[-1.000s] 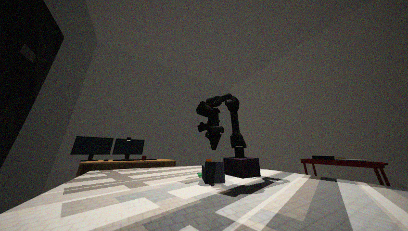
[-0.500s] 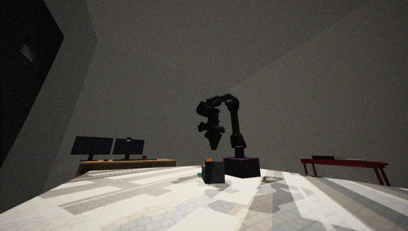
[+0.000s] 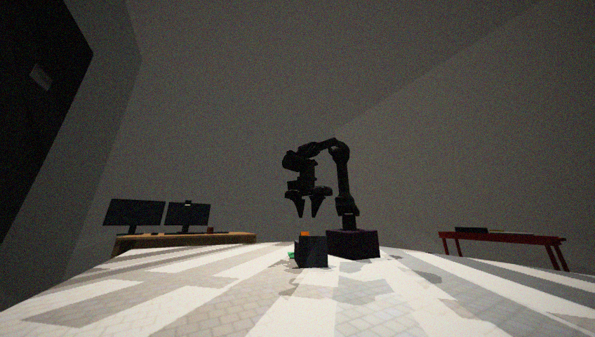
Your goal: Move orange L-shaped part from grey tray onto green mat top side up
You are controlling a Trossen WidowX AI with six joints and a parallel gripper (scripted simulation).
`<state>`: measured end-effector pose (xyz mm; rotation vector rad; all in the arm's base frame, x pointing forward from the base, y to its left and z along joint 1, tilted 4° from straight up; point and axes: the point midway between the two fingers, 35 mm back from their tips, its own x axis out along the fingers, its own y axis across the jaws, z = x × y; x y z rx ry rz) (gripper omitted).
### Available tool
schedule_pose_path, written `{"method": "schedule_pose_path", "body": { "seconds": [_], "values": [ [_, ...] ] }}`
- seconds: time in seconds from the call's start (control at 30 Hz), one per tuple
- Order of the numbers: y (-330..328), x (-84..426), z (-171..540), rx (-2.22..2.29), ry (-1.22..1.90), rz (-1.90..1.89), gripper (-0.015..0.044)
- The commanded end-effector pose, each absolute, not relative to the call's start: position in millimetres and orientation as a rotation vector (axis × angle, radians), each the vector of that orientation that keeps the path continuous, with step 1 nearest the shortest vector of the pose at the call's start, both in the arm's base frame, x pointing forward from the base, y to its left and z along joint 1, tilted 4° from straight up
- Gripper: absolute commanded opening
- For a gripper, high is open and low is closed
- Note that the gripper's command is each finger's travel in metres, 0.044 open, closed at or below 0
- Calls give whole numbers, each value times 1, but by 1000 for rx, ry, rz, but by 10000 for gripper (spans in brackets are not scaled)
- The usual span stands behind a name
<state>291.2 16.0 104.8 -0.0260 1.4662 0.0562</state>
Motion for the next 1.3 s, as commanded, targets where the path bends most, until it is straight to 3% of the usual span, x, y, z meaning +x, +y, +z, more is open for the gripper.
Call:
{"method": "schedule_pose_path", "body": {
  "seconds": [0.0,1.27],
  "values": [
    [-17,270,100,-605,1387,586,280],
    [-21,270,61,-749,1343,715,280]
  ]
}}
